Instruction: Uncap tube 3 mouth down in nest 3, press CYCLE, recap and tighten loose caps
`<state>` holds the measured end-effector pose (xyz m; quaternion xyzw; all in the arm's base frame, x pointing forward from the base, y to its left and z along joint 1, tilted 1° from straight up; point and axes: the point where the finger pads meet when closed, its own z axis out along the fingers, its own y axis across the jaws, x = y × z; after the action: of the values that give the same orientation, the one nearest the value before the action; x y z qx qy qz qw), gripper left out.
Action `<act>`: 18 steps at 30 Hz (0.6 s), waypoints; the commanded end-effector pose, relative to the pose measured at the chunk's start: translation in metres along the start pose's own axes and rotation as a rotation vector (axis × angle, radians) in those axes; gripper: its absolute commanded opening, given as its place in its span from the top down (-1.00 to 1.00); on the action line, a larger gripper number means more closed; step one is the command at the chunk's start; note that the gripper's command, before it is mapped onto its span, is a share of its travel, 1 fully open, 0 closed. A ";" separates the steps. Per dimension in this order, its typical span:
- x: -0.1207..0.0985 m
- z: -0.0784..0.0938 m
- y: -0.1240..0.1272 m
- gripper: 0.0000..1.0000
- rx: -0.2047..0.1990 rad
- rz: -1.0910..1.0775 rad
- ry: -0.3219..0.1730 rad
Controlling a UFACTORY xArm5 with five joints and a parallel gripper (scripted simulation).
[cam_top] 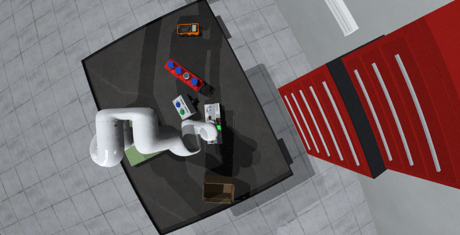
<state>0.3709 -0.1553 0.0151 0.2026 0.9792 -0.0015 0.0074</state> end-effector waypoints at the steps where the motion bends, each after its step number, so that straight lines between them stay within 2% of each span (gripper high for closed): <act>1: -0.001 0.000 0.000 0.08 -0.004 0.000 -0.002; 18: 0.000 0.008 0.000 0.08 -0.004 0.000 -0.002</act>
<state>0.3703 -0.1551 0.0080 0.2026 0.9792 -0.0014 0.0071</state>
